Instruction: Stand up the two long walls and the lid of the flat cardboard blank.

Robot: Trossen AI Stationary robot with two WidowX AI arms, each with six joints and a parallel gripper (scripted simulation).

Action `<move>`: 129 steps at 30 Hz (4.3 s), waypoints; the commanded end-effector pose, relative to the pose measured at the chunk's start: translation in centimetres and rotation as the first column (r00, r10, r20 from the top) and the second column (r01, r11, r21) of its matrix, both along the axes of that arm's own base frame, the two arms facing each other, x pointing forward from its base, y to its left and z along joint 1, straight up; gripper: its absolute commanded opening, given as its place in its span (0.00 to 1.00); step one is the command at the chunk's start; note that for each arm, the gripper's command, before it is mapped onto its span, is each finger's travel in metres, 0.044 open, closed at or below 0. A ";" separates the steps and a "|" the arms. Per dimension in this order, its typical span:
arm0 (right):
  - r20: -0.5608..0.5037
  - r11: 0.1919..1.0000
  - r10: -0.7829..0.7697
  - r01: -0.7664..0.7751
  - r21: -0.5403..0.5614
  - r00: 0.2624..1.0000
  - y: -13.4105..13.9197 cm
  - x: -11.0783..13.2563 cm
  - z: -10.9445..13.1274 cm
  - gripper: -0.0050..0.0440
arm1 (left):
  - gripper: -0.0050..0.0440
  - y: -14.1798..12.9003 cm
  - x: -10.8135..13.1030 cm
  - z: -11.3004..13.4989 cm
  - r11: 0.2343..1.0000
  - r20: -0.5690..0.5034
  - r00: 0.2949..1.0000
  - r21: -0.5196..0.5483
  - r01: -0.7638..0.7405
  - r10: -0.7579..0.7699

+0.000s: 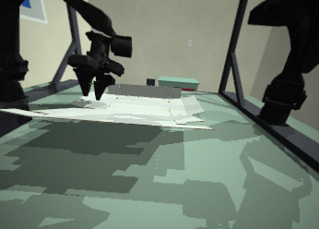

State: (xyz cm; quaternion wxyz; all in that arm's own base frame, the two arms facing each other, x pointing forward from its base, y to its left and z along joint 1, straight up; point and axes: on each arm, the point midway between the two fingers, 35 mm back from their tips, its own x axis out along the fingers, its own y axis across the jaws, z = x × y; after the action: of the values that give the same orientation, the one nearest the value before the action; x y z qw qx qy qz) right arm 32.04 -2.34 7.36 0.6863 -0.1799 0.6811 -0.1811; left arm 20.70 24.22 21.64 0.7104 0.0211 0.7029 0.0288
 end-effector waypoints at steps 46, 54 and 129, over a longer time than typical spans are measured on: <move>0.028 1.000 -0.002 0.001 0.007 1.000 0.1 0.3 0.8 0.78 | 0.68 4.8 1.4 -2.8 0.793 0.742 0.314 -0.466 -0.392 0.592; 0.028 1.000 -0.002 0.001 0.007 1.000 0.1 0.3 0.8 0.78 | 0.68 4.1 0.5 -2.8 0.774 0.762 0.199 -0.539 -0.332 0.616; 0.207 0.915 0.000 -0.083 0.395 0.978 10.8 5.8 -1.6 0.50 | 0.10 -1.0 1.3 -10.5 0.783 0.784 0.006 -0.620 -0.060 0.621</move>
State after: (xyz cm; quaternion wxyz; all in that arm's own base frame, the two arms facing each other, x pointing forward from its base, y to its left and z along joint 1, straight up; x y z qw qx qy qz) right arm 36.82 7.49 5.16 0.7655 -0.0445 0.6397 -0.0527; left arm 21.55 23.12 11.03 0.9341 -0.3497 0.0332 0.0643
